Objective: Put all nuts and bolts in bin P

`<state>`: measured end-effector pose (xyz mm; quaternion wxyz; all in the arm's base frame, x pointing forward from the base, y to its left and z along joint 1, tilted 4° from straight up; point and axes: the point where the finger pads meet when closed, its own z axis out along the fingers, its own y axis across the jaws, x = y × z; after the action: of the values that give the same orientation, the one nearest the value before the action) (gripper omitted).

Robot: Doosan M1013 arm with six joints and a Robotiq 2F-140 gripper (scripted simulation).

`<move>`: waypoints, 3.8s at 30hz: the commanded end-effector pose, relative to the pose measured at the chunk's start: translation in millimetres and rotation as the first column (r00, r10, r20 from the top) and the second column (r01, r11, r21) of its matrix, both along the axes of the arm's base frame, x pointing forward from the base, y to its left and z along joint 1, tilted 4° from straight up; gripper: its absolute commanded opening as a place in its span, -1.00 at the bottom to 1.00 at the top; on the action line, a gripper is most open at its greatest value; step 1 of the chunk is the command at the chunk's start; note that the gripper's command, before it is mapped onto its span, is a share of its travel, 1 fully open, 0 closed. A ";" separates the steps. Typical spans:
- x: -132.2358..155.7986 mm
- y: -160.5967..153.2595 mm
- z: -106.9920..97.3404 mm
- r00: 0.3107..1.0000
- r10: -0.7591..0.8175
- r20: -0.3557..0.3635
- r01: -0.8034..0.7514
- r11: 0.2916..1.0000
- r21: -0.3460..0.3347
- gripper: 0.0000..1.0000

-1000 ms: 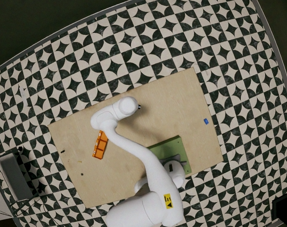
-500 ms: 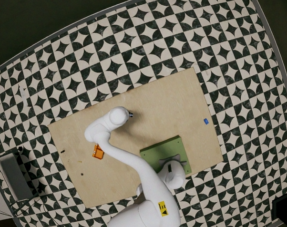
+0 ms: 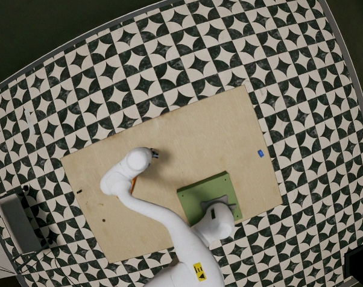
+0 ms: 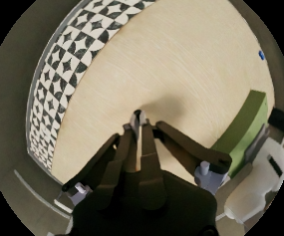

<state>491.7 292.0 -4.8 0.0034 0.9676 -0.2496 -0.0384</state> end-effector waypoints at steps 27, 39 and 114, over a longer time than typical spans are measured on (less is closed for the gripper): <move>-75.8 130.8 8.0 0.992 -0.123 0.000 0.123 0.992 -0.009 -0.69; -103.6 178.3 10.7 0.992 -0.123 0.000 0.123 0.992 -0.009 -0.69; -105.1 174.6 -40.7 0.992 -0.123 0.000 0.123 0.992 -0.009 -0.48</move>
<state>386.3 466.1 -46.1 0.0060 0.9504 -0.3087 -0.0378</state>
